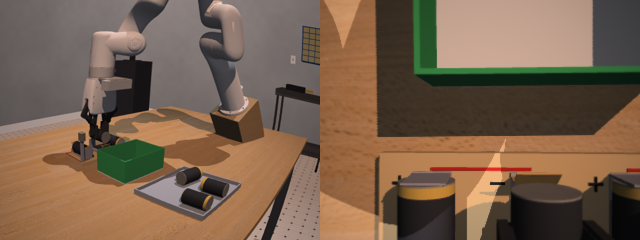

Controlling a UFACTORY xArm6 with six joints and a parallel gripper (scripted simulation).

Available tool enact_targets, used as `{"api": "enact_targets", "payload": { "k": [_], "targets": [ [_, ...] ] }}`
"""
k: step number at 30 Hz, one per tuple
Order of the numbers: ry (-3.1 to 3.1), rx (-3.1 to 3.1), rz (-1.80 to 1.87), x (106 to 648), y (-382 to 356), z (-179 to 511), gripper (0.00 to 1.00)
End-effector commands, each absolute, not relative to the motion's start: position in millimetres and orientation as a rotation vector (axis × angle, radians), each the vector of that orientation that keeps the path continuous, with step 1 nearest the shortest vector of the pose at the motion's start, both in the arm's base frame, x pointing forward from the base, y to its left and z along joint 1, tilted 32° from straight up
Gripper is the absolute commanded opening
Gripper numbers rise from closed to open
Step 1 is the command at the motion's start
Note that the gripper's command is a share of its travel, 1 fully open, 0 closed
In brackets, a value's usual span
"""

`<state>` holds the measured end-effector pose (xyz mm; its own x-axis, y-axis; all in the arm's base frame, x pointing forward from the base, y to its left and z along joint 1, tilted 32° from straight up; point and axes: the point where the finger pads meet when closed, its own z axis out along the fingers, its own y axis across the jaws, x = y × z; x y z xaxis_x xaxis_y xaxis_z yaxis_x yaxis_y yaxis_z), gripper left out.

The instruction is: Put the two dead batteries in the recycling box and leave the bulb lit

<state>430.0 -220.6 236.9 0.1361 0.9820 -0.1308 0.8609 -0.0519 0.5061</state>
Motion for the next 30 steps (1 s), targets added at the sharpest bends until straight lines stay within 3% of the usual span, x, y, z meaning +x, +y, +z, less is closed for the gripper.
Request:
{"api": "enact_targets", "payload": {
  "k": [1,30],
  "targets": [
    [1.762,1.951,0.346,430.9,-221.1,238.5,0.28],
    [1.762,1.951,0.346,443.0,-225.6,217.7,0.28]
  ]
}}
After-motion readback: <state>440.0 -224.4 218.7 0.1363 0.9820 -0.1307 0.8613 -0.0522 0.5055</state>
